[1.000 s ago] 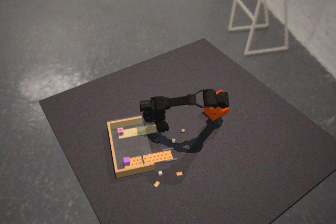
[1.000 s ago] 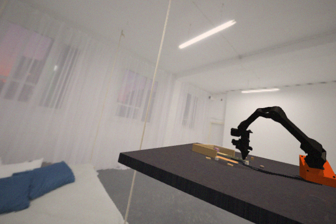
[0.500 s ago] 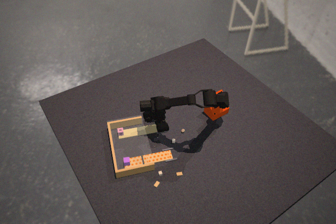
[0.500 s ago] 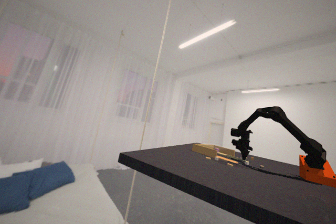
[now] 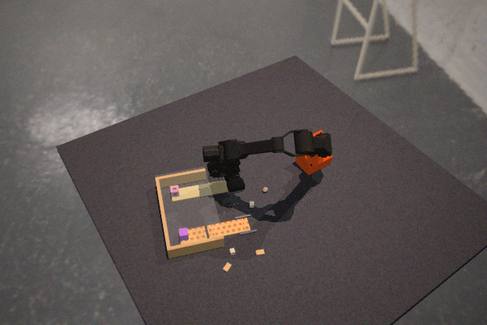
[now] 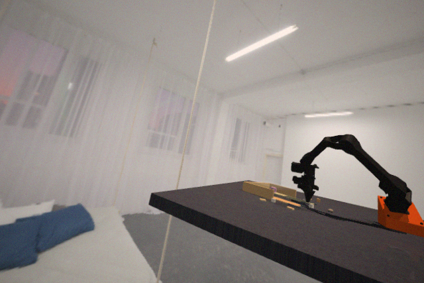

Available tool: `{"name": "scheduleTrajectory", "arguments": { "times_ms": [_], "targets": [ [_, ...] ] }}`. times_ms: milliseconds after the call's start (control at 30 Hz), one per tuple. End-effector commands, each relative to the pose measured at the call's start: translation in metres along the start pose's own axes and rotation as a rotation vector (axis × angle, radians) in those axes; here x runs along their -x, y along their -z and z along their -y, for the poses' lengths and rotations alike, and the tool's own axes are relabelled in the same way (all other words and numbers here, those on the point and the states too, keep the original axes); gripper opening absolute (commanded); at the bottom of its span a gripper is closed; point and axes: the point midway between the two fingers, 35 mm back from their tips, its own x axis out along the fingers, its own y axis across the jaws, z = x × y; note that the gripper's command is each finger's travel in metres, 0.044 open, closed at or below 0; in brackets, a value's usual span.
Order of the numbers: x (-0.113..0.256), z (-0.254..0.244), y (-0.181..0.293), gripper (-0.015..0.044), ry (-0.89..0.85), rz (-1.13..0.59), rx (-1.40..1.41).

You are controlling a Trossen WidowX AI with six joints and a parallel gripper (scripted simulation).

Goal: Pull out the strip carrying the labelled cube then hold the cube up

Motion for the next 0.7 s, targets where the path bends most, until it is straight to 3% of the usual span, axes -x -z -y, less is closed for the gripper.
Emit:
{"name": "scheduleTrajectory", "arguments": {
  "times_ms": [0, 667],
  "targets": [
    [-0.0014, -0.0005, 0.0000, 0.0000, -0.004, 0.000, -0.006],
    [-0.0034, -0.0006, -0.0010, 0.0000, -0.004, 0.000, -0.005]
  ]
}}
